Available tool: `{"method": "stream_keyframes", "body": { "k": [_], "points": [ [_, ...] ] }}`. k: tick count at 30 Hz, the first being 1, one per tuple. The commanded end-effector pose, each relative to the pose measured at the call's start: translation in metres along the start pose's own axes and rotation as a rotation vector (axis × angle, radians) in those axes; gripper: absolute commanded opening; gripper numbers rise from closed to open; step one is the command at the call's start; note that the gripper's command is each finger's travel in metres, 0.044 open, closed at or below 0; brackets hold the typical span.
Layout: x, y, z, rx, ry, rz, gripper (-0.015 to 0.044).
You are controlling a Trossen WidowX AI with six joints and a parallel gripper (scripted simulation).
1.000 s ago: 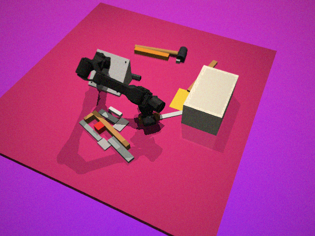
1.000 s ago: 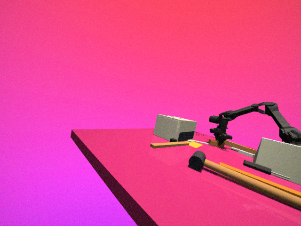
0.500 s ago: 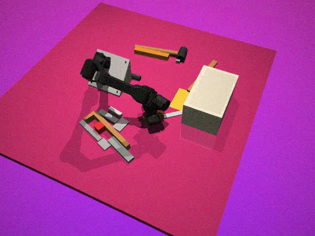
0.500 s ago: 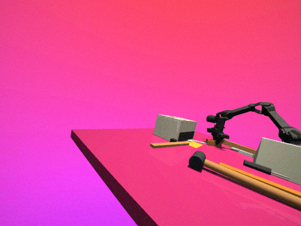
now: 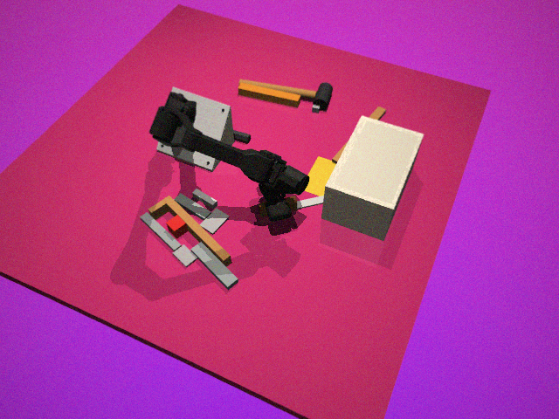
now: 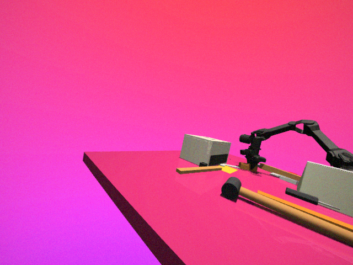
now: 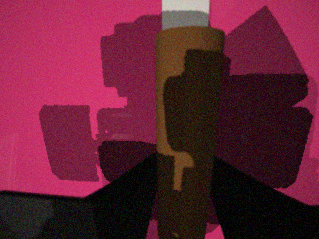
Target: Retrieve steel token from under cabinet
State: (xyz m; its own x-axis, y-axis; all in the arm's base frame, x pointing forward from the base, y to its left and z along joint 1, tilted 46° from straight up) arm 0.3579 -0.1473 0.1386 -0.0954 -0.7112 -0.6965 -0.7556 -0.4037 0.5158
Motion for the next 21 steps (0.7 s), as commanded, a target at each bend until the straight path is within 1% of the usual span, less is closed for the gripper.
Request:
{"method": "stream_keyframes", "body": {
  "k": [1,21],
  "points": [
    [0.000,-0.004,0.002,-0.002,0.000,0.001,0.0000],
    [0.003,-0.006,0.022,-0.002,-0.001,0.001,0.0000]
  ]
}}
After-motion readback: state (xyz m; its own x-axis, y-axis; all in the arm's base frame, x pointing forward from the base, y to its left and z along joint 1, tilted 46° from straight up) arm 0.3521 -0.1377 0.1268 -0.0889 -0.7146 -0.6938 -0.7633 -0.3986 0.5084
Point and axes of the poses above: the point midway between the two fingers, 35 mm back from their tips, its own x axis out along the fingers, its own z axis across the jaws, y = z × x, the point moved 10 cm from there along -x, back along the fingers, and after that the axes turned 7 degrees about -x, right-handed, at the moved point
